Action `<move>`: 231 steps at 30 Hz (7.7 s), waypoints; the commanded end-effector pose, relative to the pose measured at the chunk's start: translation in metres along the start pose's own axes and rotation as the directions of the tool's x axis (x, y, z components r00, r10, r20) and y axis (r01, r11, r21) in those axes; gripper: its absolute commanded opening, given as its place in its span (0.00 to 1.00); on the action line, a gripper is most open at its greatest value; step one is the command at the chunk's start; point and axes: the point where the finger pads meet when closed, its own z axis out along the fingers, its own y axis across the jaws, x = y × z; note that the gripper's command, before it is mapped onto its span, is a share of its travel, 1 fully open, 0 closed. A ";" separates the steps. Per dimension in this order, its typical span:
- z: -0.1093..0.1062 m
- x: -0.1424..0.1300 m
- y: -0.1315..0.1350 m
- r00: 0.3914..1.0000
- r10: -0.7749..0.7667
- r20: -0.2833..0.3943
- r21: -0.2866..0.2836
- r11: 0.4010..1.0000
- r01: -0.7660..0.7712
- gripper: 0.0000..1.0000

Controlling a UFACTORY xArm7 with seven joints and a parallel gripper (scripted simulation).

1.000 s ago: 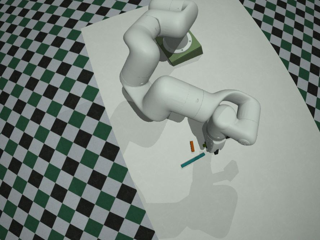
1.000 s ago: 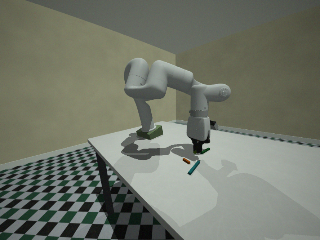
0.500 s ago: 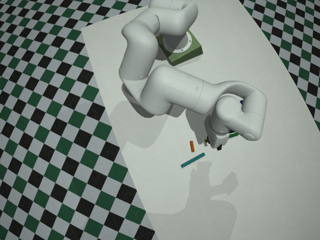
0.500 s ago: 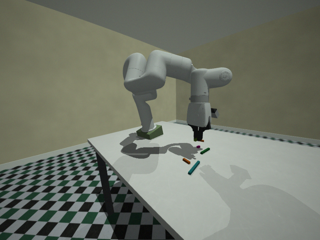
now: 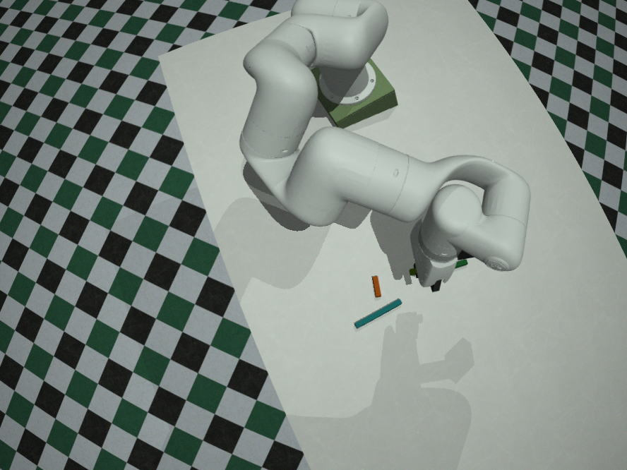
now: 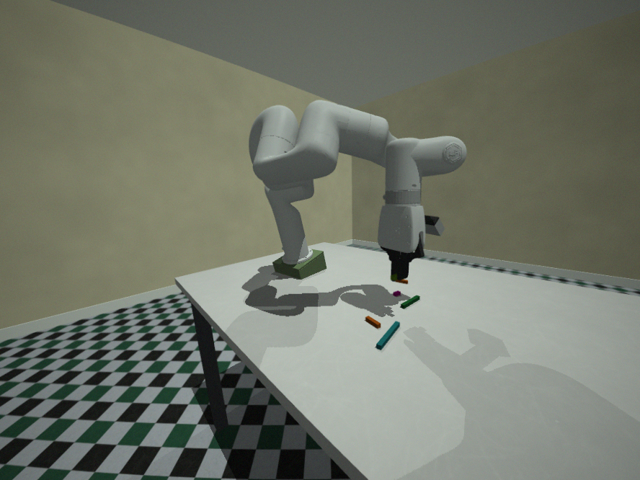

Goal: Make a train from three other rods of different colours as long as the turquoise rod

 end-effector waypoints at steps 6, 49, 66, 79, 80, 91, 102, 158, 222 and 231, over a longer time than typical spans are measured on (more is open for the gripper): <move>-0.001 0.050 -0.012 0.964 0.265 -0.003 0.000 0.964 -0.265 0.04; -0.001 0.197 -0.088 0.379 0.925 -0.005 -0.006 0.379 -0.925 0.04; 0.017 0.198 -0.087 0.379 0.925 -0.005 -0.005 0.379 -0.925 0.04; 0.064 0.198 -0.087 0.379 0.925 -0.005 -0.005 0.379 -0.925 0.04; 0.068 0.198 -0.087 0.379 0.925 -0.005 -0.005 0.379 -0.925 0.04; 0.086 0.198 -0.087 0.379 0.925 -0.005 -0.005 0.379 -0.925 0.04; 0.087 0.198 -0.087 0.379 0.925 -0.005 -0.005 0.379 -0.925 0.04; 0.087 0.200 -0.087 0.379 0.925 -0.005 -0.005 0.379 -0.925 0.04; 0.099 0.200 -0.087 0.379 0.925 -0.005 -0.005 0.379 -0.925 0.04; 0.099 0.200 -0.087 0.379 0.925 -0.005 -0.005 0.379 -0.925 0.12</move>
